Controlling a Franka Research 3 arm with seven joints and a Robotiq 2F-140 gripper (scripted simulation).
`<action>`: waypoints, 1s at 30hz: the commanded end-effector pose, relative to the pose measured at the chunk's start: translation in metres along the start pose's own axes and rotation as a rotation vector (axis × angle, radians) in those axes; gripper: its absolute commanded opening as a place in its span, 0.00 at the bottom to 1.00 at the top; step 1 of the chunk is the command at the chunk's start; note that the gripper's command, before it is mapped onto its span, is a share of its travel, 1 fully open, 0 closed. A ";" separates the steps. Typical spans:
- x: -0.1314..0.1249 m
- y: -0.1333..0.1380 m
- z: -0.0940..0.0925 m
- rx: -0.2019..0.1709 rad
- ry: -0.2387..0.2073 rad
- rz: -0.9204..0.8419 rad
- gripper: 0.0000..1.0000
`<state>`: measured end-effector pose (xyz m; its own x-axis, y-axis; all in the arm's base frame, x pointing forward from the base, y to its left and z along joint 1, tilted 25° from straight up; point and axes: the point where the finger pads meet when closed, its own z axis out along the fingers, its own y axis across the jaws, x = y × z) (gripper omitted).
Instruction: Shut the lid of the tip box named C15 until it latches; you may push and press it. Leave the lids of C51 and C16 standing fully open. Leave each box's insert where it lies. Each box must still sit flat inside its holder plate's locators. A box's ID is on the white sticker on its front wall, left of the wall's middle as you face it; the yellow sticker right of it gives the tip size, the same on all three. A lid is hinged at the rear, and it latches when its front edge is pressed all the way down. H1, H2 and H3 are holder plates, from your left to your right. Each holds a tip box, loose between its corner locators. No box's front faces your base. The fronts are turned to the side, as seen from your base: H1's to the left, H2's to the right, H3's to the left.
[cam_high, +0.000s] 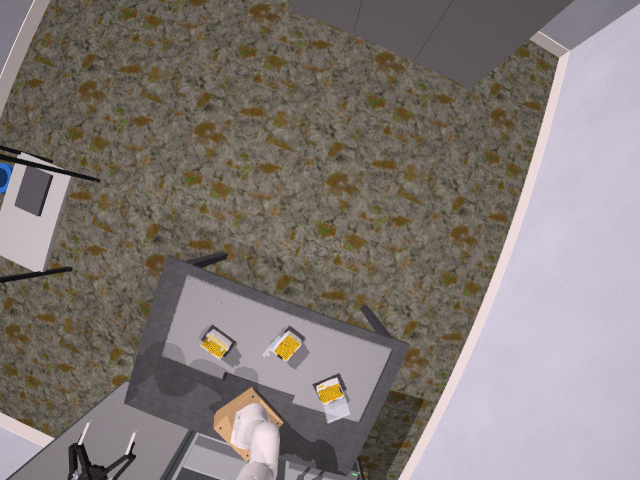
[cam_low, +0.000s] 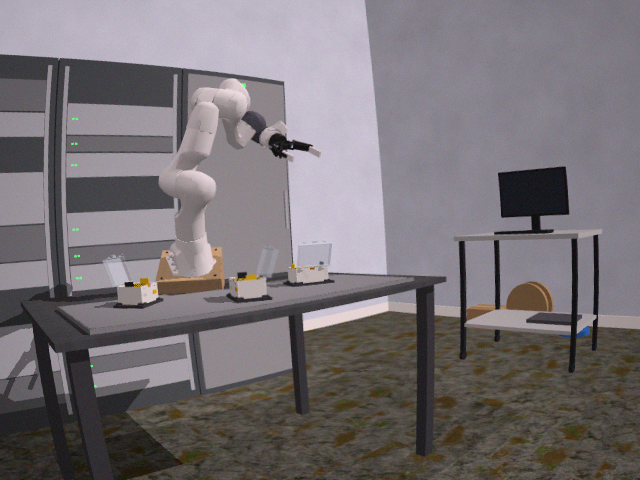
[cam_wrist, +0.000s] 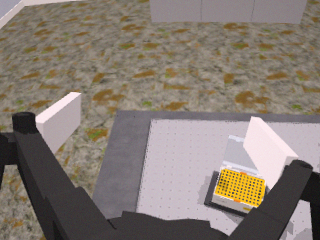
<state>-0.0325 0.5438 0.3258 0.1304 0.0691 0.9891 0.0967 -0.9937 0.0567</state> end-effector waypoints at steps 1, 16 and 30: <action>-0.015 0.005 0.008 -0.031 0.017 0.048 1.00; -0.065 0.029 0.040 -0.136 0.098 0.015 1.00; -0.105 0.054 0.071 -0.195 0.144 -0.004 1.00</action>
<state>0.0224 0.4941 0.2248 0.0013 0.1115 0.9938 -0.0742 -0.9910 0.1113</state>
